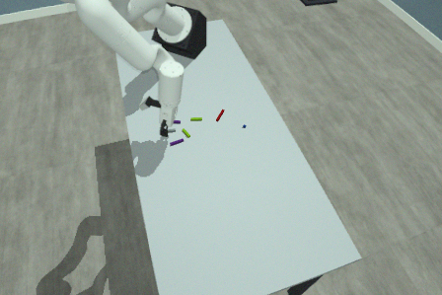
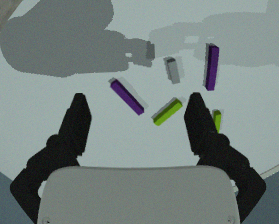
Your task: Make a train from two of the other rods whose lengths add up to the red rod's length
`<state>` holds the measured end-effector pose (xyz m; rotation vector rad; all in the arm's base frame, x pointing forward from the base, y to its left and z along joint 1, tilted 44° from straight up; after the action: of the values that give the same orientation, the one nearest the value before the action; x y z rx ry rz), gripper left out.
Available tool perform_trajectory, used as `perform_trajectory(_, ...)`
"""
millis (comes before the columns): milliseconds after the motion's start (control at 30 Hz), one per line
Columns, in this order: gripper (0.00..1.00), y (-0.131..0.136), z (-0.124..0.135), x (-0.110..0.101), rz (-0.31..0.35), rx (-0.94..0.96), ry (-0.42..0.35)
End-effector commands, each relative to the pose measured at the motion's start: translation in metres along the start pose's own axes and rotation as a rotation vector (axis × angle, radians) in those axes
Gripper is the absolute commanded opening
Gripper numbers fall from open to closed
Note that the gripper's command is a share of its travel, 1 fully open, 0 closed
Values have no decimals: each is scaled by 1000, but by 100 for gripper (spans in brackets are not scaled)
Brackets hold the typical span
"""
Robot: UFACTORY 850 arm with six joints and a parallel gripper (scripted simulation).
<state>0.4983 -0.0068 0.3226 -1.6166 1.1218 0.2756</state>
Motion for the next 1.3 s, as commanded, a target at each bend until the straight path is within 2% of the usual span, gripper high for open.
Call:
perform_trajectory(0,100,22,-7,4,-29,-159,-45)
perform_trajectory(233,100,55,-13,7,-41,-355,-95)
perform_trajectory(300,100,55,-13,7,-41,-355,-95)
perform_trajectory(467,100,83,-17,7,-47,-504,-138)
perform_trajectory(1267,100,84,-17,7,-48,-511,-140)
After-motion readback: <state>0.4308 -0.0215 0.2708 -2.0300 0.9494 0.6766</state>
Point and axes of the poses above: the point where the finger pads meet when closed, its own x axis out along the fingers, its own y axis across the jaws, z = x × y, the point moved 5 cm from there along -x, back along the fingers, and after that the axes turned 10 degrees about -x, right-handed, at the moved point
